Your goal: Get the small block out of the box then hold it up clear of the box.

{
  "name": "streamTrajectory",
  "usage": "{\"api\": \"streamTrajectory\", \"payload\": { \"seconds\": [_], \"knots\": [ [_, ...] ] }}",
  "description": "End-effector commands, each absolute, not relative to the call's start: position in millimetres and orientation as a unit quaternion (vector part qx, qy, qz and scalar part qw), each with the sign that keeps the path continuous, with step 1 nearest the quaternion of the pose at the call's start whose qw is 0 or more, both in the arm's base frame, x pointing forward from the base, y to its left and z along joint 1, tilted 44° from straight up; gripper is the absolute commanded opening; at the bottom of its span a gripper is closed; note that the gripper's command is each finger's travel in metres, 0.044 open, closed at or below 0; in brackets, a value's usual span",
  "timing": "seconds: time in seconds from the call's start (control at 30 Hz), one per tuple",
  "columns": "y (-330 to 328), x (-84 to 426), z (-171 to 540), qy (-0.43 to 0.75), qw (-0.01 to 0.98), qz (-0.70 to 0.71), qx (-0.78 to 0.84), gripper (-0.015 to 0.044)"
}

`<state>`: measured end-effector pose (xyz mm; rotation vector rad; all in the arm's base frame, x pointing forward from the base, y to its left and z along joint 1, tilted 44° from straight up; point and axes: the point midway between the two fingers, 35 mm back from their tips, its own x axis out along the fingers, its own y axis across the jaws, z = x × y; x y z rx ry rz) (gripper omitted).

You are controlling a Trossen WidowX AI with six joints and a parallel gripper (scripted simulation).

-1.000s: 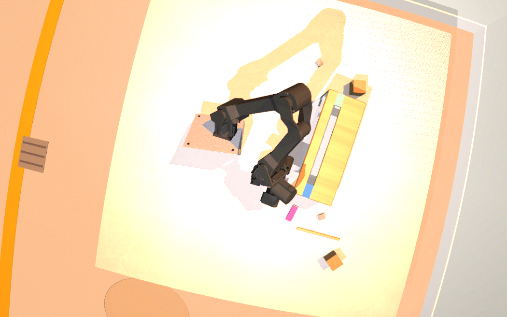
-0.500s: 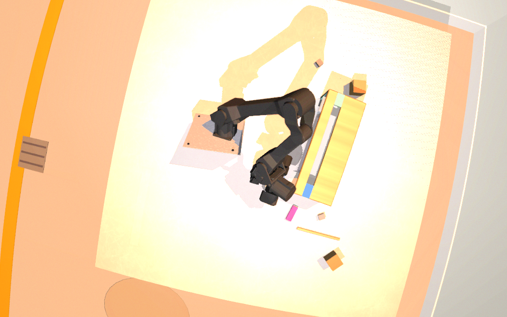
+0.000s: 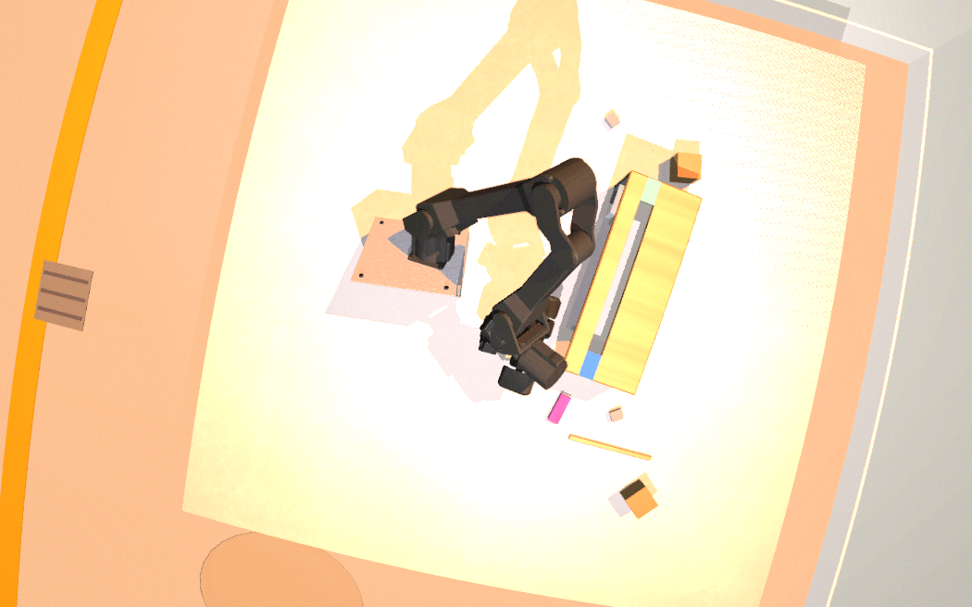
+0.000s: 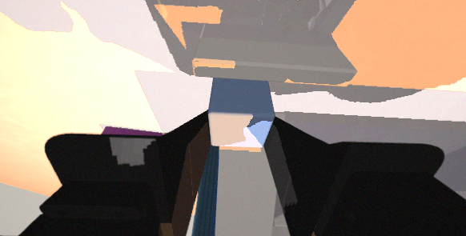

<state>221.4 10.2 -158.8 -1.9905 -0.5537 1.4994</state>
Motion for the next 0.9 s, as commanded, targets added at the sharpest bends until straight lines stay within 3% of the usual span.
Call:
{"api": "streamTrajectory", "payload": {
  "seconds": [0.0, 0.43, 0.87],
  "knots": [
    [-4, 227, -148, -0.205, 0.287, 0.561, -0.749, 0.0],
    [-24, 229, -124, -0.198, 0.297, 0.565, -0.744, 0.0],
    [-75, 242, -80, -0.075, 0.355, 0.582, -0.728, 0.0]
  ]
}}
